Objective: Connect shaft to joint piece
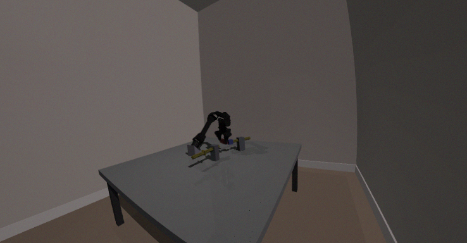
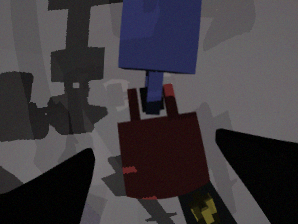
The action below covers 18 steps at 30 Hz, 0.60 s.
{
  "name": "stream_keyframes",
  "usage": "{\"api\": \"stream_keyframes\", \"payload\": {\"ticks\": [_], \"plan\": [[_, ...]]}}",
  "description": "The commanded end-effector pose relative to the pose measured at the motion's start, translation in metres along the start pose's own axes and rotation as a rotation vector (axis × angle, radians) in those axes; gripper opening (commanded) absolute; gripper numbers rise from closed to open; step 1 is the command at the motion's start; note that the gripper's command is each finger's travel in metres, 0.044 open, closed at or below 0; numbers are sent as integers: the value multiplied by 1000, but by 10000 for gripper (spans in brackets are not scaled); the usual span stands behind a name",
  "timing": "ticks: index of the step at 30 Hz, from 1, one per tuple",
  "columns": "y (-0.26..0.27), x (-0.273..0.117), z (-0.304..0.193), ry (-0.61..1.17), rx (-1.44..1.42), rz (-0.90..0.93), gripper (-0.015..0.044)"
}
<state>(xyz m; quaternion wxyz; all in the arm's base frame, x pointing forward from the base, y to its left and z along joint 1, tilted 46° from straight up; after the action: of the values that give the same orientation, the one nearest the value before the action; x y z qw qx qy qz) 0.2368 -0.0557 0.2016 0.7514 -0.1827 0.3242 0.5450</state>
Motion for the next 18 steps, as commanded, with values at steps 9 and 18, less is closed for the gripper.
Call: {"api": "stream_keyframes", "payload": {"ticks": [9,18], "plan": [[15,-86,6,67,70,-301,440],[38,-130,13,122,120,-471,440]]}}
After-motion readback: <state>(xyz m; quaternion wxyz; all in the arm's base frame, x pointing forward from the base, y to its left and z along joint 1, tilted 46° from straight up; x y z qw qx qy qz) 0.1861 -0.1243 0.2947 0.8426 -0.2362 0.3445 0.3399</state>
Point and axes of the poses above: the point midway between the two fingers, 35 mm back from their tips, its own x axis out along the fingers, its own y axis across the jaws, z = x × y, the point moved 6 cm from there along -x, back along the fingers, and after that the axes turned 8 degrees about -x, right-handed, at the moved point
